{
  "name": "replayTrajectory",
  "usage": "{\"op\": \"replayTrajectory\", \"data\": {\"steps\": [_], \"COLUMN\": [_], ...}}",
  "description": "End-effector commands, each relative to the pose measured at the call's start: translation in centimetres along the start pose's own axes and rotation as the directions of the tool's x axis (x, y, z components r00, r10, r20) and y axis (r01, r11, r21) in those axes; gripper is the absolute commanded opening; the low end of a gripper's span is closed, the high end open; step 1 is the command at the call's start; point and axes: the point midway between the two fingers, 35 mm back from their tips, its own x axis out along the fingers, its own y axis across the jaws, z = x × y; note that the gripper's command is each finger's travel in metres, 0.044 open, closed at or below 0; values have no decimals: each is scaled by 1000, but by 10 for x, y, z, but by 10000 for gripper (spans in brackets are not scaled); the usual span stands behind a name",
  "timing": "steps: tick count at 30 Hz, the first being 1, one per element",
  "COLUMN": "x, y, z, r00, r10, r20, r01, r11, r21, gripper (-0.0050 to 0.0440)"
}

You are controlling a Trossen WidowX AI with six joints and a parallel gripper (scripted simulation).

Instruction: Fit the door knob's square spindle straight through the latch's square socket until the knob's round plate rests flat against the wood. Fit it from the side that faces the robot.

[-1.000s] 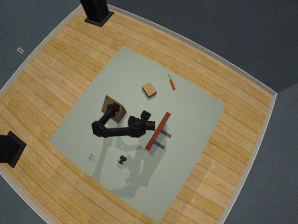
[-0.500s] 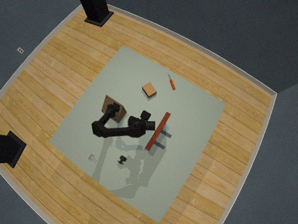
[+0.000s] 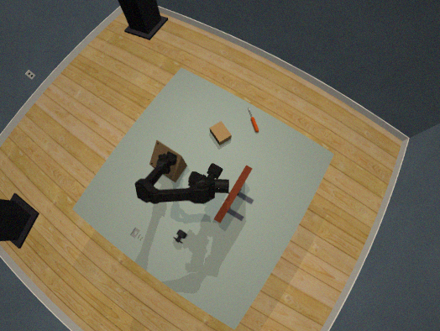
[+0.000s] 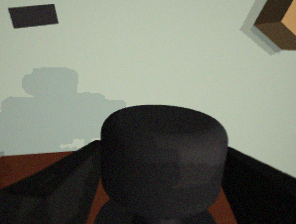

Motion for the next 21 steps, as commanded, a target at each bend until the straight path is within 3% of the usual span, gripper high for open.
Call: {"op": "replayTrajectory", "data": {"steps": [1, 21], "x": [-2, -1], "y": [0, -1], "z": [-1, 0], "r00": [1000, 1000], "r10": [-7, -5], "r20": [-18, -17], "r01": [7, 5], "r11": [1000, 1000], "r21": [12, 9], "gripper": [0, 0]}}
